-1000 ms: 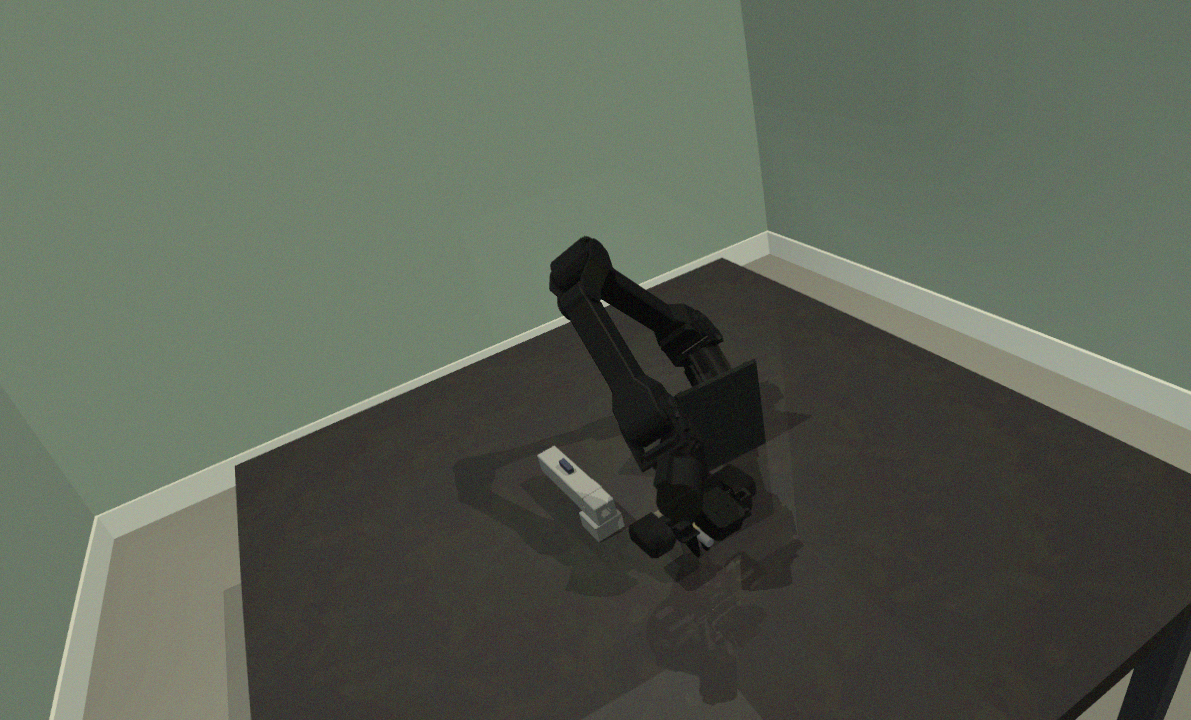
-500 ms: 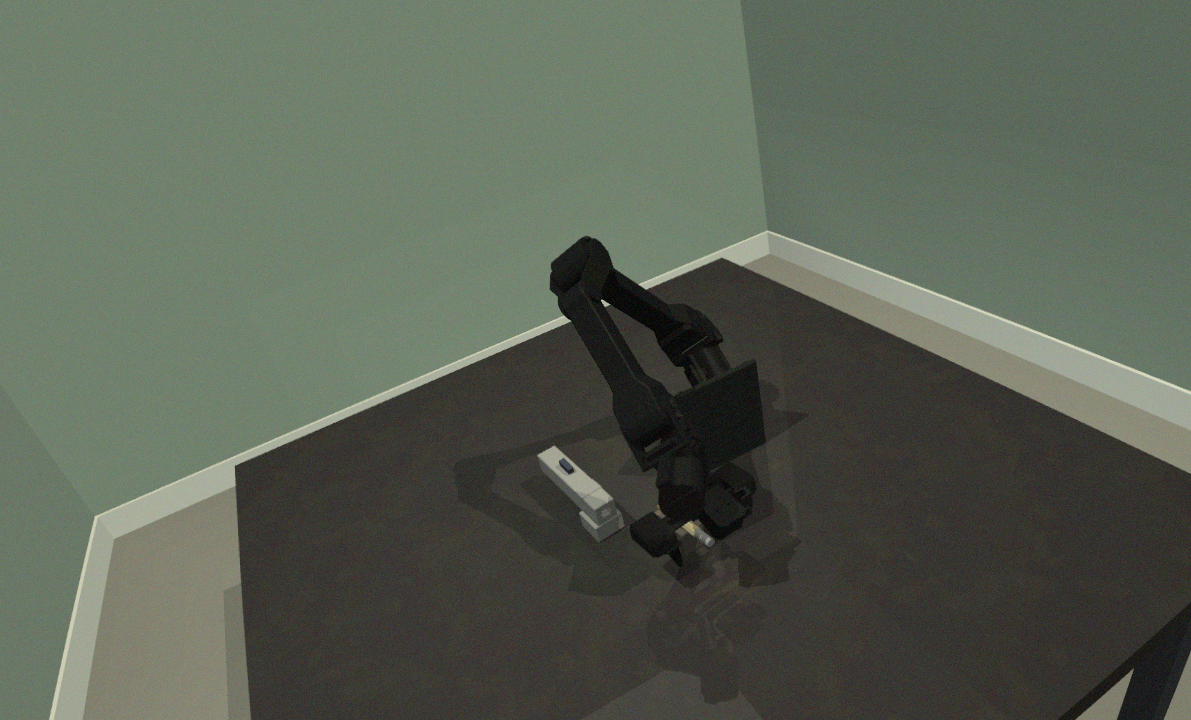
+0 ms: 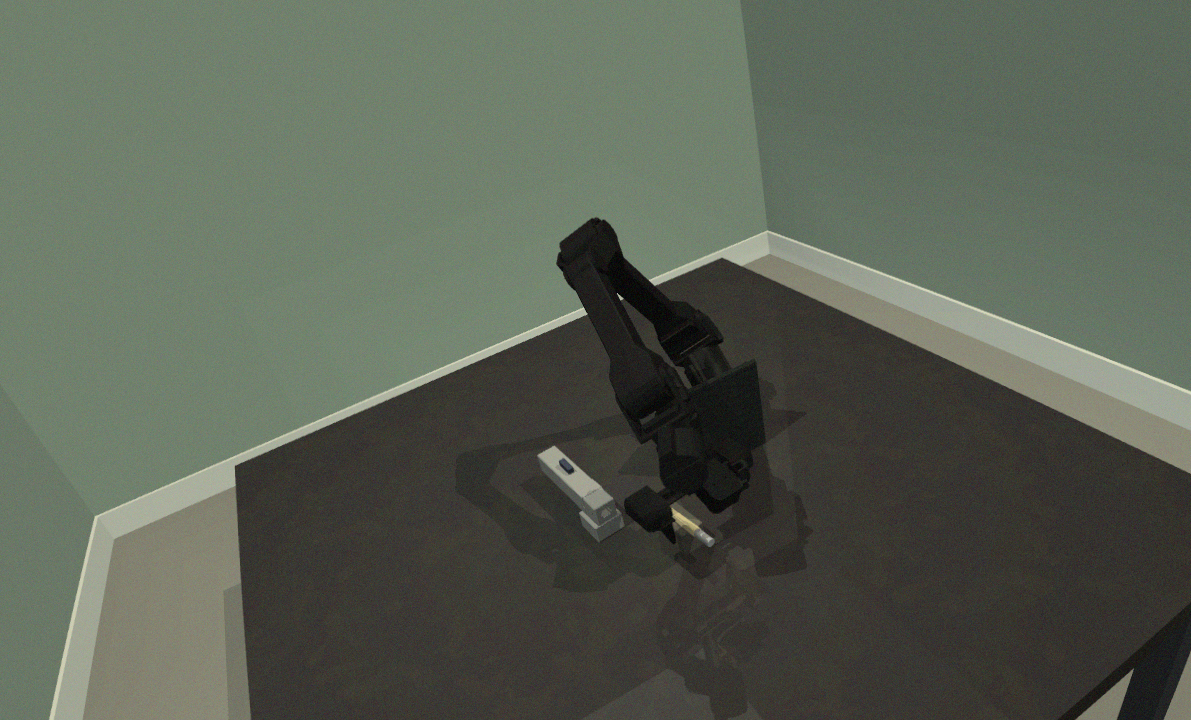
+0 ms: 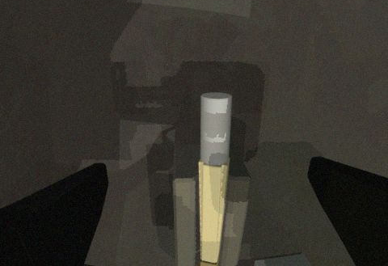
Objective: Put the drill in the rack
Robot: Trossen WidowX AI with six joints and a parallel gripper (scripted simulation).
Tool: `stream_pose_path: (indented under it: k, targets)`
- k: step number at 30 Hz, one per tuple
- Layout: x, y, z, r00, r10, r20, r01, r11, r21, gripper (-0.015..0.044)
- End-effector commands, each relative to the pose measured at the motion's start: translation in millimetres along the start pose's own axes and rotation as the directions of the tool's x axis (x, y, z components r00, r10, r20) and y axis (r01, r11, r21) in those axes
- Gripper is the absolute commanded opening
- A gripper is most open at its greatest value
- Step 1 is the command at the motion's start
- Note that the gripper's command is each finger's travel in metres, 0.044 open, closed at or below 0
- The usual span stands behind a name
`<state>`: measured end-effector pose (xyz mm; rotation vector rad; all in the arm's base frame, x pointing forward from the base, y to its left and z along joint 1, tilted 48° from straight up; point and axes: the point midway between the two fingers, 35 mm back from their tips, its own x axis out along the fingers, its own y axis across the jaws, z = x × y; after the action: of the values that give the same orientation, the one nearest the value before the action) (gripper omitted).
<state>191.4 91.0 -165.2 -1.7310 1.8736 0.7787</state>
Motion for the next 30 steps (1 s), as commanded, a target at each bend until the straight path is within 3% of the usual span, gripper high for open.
stream_pose_path:
  k: [1, 10, 21, 30]
  targets:
    - [-18.3, -2.3, 1.8, 1.0, -0.004, 0.012, 0.004, 1.0, 0.009, 0.044]
    - [-25.9, -1.7, 10.4, 1.0, -0.019, 0.024, 0.019, 1.0, 0.004, 0.044]
    - [-71.6, 42.3, 145.3, 0.897, -0.212, 0.389, 0.22, 0.975, 0.024, 0.044]
    - [-115.8, 129.1, 237.2, 0.707, -0.2, 0.678, 0.308, 0.95, -0.042, 0.044]
